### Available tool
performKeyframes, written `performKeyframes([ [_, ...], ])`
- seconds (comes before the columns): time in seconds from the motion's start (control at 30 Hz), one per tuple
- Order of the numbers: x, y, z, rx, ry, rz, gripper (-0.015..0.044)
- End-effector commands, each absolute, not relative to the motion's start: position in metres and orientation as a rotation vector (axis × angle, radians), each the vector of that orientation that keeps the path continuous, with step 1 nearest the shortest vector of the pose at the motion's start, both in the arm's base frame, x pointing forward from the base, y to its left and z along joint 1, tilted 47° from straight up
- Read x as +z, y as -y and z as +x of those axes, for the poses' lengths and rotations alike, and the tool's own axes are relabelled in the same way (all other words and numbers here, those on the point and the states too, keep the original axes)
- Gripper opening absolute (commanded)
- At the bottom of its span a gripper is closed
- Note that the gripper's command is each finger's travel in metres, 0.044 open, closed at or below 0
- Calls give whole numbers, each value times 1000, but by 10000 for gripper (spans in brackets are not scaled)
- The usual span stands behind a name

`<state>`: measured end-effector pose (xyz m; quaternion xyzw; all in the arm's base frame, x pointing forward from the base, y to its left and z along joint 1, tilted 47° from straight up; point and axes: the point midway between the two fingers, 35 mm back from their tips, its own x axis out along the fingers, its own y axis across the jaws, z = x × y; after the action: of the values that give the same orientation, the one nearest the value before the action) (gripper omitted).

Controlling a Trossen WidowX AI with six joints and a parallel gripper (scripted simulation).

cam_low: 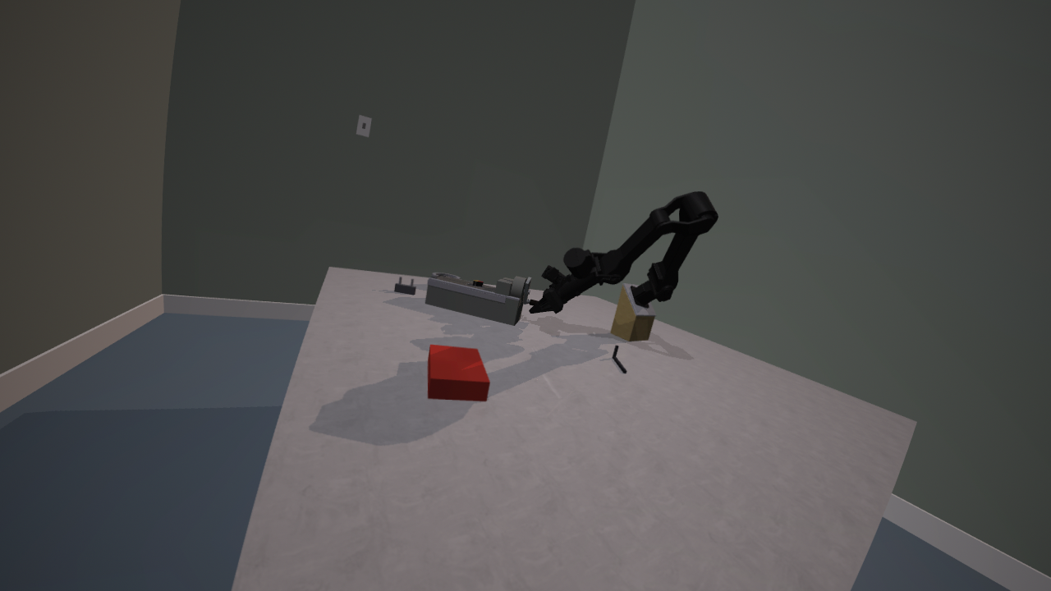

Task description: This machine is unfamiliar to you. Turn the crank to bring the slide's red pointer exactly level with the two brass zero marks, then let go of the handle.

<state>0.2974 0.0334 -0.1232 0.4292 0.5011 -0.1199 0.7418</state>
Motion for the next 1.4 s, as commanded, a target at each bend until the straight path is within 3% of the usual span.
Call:
performKeyframes([
  [0.0,-121,-41,302,-239,-1102,943,0],
  [1.37,-115,-46,308,-239,-1102,943,0],
])
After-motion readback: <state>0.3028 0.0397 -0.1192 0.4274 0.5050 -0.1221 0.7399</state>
